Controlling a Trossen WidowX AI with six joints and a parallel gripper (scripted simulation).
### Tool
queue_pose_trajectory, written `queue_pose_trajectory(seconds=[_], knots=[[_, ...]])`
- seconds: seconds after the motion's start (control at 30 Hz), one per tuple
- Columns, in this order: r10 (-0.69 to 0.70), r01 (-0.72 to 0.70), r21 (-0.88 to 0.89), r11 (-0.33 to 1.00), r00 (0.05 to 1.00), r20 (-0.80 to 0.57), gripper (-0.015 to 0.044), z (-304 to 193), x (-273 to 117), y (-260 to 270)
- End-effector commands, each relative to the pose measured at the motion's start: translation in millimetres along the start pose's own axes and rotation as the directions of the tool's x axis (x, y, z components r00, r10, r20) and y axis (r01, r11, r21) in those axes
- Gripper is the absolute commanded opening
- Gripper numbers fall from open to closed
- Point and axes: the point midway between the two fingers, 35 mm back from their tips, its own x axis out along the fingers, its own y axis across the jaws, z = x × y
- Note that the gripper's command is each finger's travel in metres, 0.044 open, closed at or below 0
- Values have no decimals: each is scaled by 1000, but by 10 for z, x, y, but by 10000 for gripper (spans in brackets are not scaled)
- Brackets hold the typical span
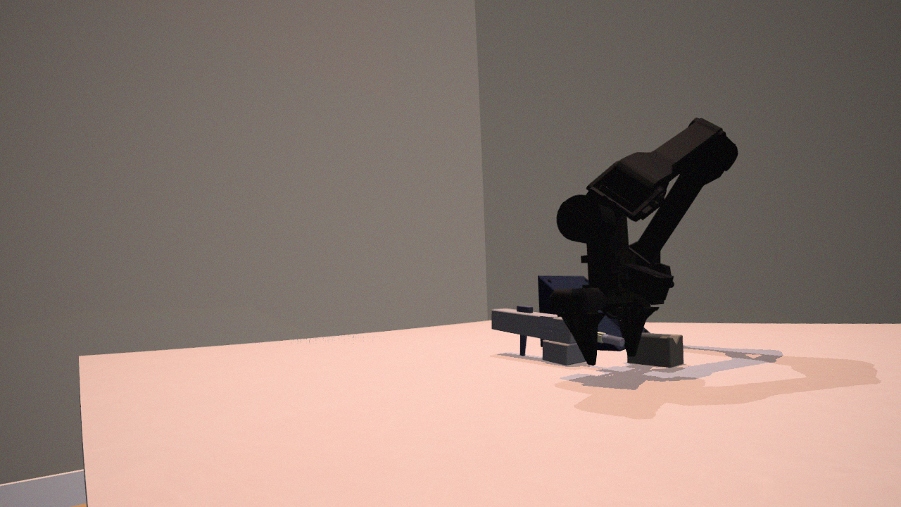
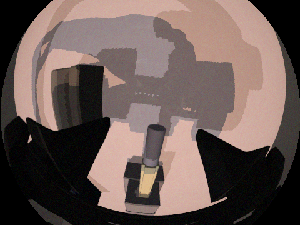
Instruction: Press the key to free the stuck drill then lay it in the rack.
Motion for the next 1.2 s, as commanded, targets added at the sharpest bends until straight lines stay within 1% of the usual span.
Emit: queue_pose_trajectory(seconds=[0.0, 0.97, 1.17], knots=[[2, -2, -4, 1000, 1000, 0, 440, -29, 12, 5], [2, -2, -4, 1000, 1000, -1, 440, -118, 46, 14], [-1, 1, 0, 1000, 1000, -1, 282, -97, 31, 0]])
